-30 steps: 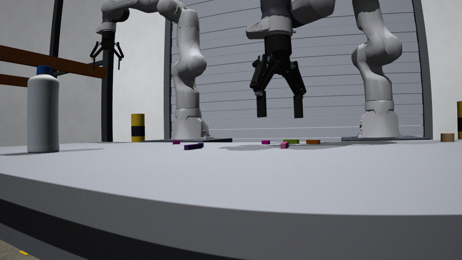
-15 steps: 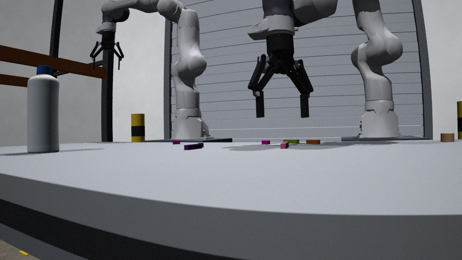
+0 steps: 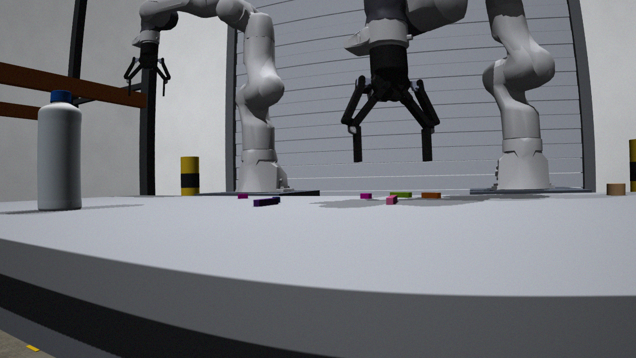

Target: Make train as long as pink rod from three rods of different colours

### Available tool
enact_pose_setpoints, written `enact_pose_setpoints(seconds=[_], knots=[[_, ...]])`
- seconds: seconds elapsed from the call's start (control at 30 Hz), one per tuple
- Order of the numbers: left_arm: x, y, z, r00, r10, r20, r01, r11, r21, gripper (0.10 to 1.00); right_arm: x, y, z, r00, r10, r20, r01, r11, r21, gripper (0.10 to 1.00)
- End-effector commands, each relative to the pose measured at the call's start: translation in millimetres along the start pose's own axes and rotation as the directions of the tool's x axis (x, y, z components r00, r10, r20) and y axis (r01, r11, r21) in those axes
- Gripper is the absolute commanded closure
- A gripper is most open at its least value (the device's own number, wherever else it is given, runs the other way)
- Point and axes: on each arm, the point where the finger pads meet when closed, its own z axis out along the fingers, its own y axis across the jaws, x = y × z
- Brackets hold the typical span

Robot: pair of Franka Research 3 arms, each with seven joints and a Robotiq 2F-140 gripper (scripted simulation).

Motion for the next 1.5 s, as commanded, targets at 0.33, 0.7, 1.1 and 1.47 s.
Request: enact_pose_setpoints(seconds=[0.33, 0.7, 1.1, 1.47], knots=[[-7, 3, -0.9, 0.951, 0.309, -0.010, -0.309, 0.951, 0.010, 0.098, -1, 0, 0.5, 1.000, 0.006, 0.002, -0.006, 1.000, -0.002, 0.098], [-13, 6, -0.8, 0.890, 0.455, -0.008, -0.455, 0.890, 0.012, 0.098, -1, 0, 0.5, 1.000, 0.006, 0.002, -0.006, 1.000, -0.002, 0.098], [-18, 9, -0.7, 0.799, 0.601, -0.006, -0.601, 0.799, 0.013, 0.098, -1, 0, 0.5, 1.000, 0.006, 0.002, -0.006, 1.000, -0.002, 0.098], [-23, 12, -0.7, 0.691, 0.722, -0.004, -0.722, 0.691, 0.014, 0.098, -1, 0, 0.5, 1.000, 0.006, 0.002, -0.006, 1.000, -0.002, 0.098]])
